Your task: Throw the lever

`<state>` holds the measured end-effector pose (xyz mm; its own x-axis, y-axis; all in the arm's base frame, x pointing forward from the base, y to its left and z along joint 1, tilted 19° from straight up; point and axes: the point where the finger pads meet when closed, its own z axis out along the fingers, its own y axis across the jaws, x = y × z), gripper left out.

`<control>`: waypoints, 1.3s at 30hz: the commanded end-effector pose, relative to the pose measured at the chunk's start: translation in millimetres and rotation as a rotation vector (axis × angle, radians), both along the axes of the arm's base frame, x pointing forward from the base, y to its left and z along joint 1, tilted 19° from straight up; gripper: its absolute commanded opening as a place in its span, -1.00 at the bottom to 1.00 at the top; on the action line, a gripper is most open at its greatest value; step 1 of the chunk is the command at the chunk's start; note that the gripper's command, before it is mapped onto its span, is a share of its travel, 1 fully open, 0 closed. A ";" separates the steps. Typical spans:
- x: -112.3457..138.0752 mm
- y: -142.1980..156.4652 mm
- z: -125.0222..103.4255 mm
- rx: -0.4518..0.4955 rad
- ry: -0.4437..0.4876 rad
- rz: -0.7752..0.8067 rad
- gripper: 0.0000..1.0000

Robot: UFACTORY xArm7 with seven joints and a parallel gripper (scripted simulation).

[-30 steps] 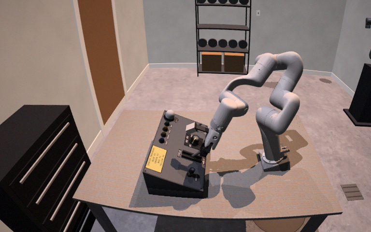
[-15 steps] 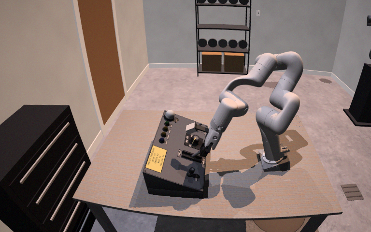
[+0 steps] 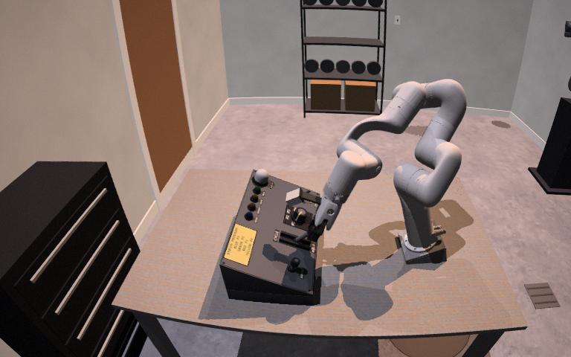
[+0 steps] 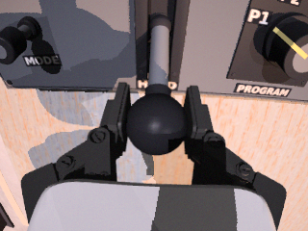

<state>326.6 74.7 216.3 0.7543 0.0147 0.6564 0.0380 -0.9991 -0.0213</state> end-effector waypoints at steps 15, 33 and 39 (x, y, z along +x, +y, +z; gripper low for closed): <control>5.4 0.0 11.4 0.001 -0.004 0.000 -1.00; 16.1 0.1 26.4 0.001 -0.004 0.000 -1.00; 21.2 0.2 31.4 0.001 -0.004 0.000 -1.00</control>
<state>344.9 74.8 244.3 0.7528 0.0142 0.6581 0.0382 -0.9990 -0.0221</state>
